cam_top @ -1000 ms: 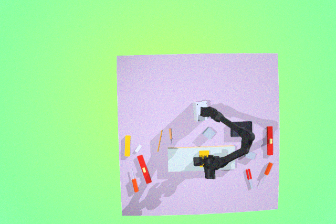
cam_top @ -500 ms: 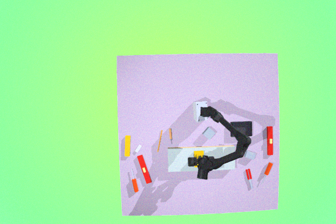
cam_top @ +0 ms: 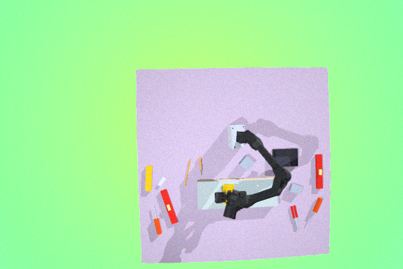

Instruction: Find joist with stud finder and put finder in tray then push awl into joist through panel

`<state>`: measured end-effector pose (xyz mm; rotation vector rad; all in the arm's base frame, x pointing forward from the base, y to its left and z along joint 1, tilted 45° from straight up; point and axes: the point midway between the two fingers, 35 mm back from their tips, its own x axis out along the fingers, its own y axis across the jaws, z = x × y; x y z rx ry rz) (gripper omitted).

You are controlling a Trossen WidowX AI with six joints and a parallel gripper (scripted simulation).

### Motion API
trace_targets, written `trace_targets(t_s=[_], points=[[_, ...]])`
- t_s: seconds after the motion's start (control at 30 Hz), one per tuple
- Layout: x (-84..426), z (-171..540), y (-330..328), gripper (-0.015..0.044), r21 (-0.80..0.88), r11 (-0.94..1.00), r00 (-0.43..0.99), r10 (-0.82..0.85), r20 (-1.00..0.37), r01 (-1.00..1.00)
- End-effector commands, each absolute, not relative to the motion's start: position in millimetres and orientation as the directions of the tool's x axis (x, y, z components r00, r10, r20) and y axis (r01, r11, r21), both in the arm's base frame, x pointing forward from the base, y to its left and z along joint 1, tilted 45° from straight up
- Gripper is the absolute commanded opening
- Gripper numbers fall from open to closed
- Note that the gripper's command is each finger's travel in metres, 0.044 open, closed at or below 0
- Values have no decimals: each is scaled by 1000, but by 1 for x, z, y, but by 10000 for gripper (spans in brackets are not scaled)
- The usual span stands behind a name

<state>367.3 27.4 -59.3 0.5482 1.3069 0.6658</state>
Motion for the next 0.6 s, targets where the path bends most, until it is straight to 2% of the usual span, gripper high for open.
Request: trace_targets(t_s=[0.0, 0.57], points=[[368, -70, 16, 0, 699, 703, 127, 711, -692, -130], [374, -101, -16, 0, 697, 705, 129, 709, -694, -132]])
